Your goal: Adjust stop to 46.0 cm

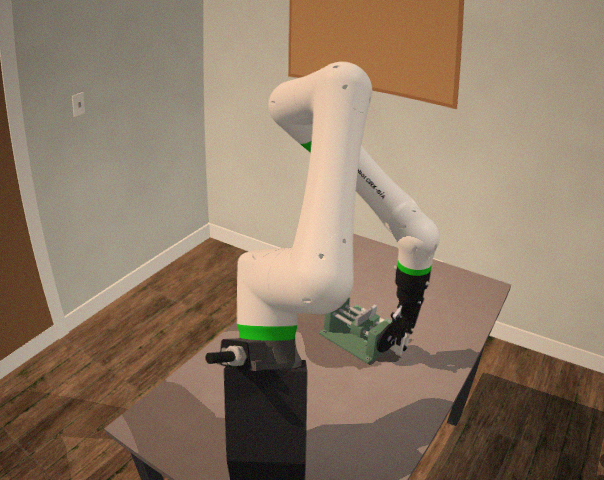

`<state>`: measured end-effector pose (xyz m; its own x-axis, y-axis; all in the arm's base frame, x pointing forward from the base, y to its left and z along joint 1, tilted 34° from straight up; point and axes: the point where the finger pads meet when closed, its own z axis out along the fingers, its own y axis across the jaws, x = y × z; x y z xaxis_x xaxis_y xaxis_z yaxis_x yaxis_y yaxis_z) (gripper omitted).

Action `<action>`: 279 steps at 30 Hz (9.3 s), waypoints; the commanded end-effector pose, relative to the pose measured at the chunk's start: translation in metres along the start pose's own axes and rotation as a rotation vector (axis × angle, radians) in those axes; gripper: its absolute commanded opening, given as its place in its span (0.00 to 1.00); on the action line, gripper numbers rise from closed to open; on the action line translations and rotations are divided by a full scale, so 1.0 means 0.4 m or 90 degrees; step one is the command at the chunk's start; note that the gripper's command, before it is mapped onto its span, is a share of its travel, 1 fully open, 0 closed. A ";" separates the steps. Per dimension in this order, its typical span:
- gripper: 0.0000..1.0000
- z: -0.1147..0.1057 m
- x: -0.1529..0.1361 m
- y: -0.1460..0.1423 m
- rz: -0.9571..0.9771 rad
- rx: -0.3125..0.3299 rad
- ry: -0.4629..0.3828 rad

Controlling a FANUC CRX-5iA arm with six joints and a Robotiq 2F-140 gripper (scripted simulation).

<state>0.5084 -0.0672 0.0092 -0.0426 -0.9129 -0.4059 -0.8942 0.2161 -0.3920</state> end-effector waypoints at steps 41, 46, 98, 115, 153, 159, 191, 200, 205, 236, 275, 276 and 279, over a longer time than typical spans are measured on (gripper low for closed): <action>0.04 -0.150 0.000 0.019 0.000 0.000 0.000; 0.04 -0.156 0.000 0.038 0.000 0.000 0.000; 0.04 -0.056 0.000 0.143 0.000 0.000 0.000; 0.04 -0.027 0.000 0.133 0.000 0.000 0.000; 0.04 0.010 0.000 0.095 0.000 0.000 0.000; 0.04 0.014 0.000 0.086 0.000 0.000 0.000; 0.04 0.019 0.000 0.053 0.000 0.000 0.000; 0.04 0.019 0.000 0.045 0.000 0.000 0.000; 0.04 0.018 0.000 0.043 0.000 0.000 0.000; 0.04 0.015 0.000 0.029 0.000 0.000 0.000; 0.04 0.014 0.000 0.025 0.000 0.000 0.000; 0.04 0.014 0.000 0.025 0.000 0.000 0.000; 0.04 0.014 0.000 0.025 0.000 0.000 0.000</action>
<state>0.5017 -0.0629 0.0002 -0.0426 -0.9129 -0.4060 -0.8945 0.2159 -0.3916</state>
